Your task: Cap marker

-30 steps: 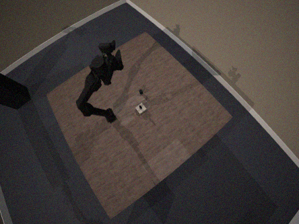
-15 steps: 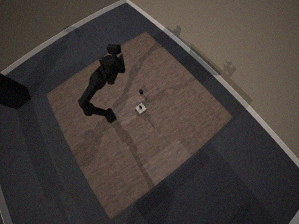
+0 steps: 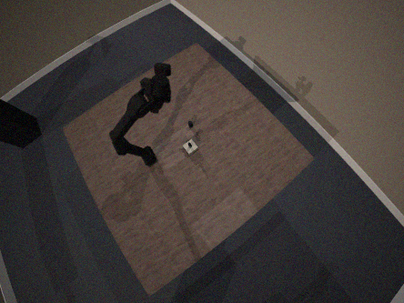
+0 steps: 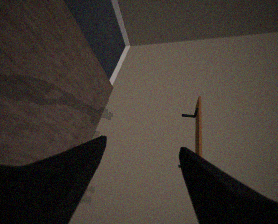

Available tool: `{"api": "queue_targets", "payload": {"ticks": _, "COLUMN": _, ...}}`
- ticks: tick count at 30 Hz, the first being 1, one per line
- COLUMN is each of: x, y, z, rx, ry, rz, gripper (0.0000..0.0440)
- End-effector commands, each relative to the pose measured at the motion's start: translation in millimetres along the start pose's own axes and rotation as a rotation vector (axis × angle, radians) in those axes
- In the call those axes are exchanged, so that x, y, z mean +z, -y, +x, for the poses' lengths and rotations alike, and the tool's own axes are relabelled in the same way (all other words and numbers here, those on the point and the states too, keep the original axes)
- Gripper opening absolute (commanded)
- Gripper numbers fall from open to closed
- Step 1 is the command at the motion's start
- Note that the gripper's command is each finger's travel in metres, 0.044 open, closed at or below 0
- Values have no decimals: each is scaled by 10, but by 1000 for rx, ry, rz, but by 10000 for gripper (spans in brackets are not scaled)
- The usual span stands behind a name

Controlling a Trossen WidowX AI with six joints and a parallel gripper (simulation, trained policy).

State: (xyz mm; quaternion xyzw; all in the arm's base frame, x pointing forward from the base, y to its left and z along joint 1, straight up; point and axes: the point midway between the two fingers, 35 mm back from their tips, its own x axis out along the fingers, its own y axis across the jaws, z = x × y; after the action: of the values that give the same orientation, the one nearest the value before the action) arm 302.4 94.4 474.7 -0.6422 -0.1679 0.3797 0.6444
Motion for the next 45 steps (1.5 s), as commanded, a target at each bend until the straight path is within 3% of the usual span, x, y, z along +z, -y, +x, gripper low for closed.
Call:
{"api": "queue_targets", "payload": {"ticks": 1, "x": -51, "y": -150, "z": 94, "rx": 55, "ry": 6, "rz": 37, "gripper": 321}}
{"api": "queue_targets", "payload": {"ticks": 45, "x": -476, "y": -1415, "z": 529, "rx": 554, "ry": -28, "rz": 332, "gripper": 321}}
